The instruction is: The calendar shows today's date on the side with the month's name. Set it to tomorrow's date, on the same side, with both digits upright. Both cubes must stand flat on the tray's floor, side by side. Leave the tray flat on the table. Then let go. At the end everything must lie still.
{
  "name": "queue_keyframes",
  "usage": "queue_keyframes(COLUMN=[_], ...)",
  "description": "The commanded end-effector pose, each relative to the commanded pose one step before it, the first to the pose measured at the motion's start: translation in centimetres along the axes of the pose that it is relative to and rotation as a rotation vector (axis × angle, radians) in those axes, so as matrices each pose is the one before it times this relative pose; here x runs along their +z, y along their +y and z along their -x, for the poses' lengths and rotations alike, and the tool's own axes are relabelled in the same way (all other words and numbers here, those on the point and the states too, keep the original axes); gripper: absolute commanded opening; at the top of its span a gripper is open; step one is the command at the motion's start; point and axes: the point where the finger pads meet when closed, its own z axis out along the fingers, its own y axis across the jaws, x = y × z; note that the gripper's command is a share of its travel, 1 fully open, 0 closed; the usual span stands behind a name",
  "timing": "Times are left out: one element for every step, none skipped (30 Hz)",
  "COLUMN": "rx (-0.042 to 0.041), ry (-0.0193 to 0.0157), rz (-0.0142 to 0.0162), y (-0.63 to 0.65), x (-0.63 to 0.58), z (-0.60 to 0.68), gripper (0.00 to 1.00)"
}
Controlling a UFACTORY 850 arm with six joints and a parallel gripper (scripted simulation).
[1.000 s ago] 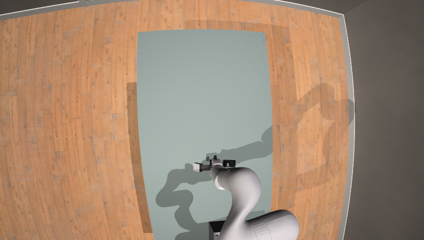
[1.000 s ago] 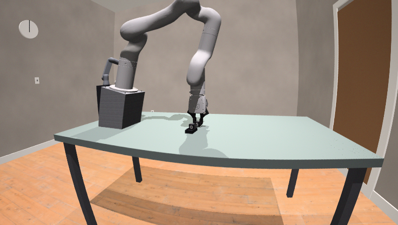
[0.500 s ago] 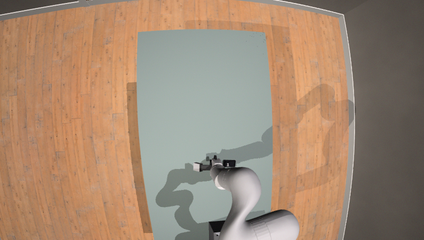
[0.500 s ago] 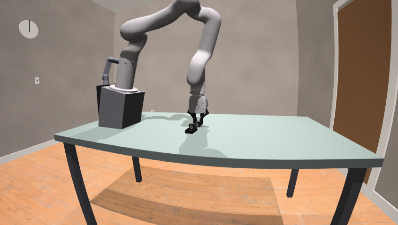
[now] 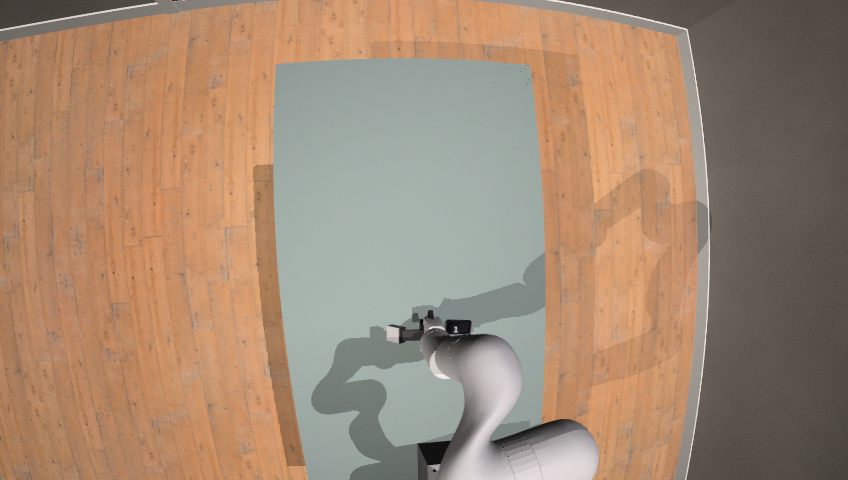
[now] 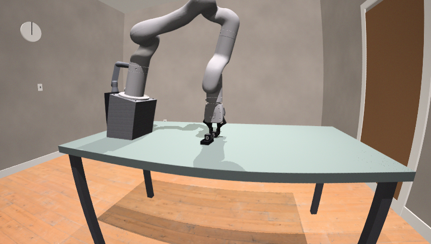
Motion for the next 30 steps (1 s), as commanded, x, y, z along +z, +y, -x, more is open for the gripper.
queue_keyframes(rx=[0.00002,0.0,0.0,0.0,0.0,0.0,0.0,0.0,0.0,0.0,0.0,0.0,0.0,0.0,0.0,0.0,0.0,0.0,0.0,0.0,0.0,0.0,0.0,0.0,0.0,0.0,0.0,0.0,0.0,0.0], ry=[0.00029,0.0,0.0,0.0,0.0,0.0,0.0,0.0,0.0,0.0,0.0,0.0,0.0,0.0,0.0,0.0,0.0,0.0,0.0,0.0,0.0,0.0,0.0,0.0,0.0,0.0,0.0,0.0,0.0,0.0], rz=[0.00109,0.0,0.0,0.0,0.0,0.0,0.0,0.0,0.0,0.0,0.0,0.0,0.0,0.0,0.0,0.0,0.0,0.0,0.0,0.0,0.0,0.0,0.0,0.0,0.0,0.0,0.0,0.0,0.0,0.0], y=[0.064,0.0,0.0,0.0,0.0,0.0,0.0,0.0,0.0,0.0,0.0,0.0,0.0,0.0,0.0,0.0,0.0,0.0,0.0,0.0,0.0,0.0,0.0,0.0,0.0,0.0,0.0,0.0,0.0,0.0], x=[-0.035,0.0,0.0,0.0,0.0,0.0,0.002,0.004,0.008,0.012,0.015,0.019,0.0,0.0,0.023,0.026,0.028,0.03,0.031,0.031,0.03,0.028,0.026,0.023,0.019,0.016,0.012,0.008,0.004,0.0], z=[-0.017,0.0,0.0,0.0,0.0,0.0,0.0,0.0,0.0,0.0,0.0,0.0,0.0,0.0,0.0,0.0,0.0,0.0,0.0,0.0,0.0,0.0,0.0,0.0,0.0,0.0,0.0,0.0,0.0,0.0], gripper=[0.27,0.27,0.27,0.27,0.27,0.27,0.27,0.27,0.27,0.27,0.27,0.27,0.27,0.27,0.27,0.27,0.27,0.27,0.27,0.27,0.27,0.27,0.27,0.27,0.27,0.27,0.27,0.27,0.27,0.27])
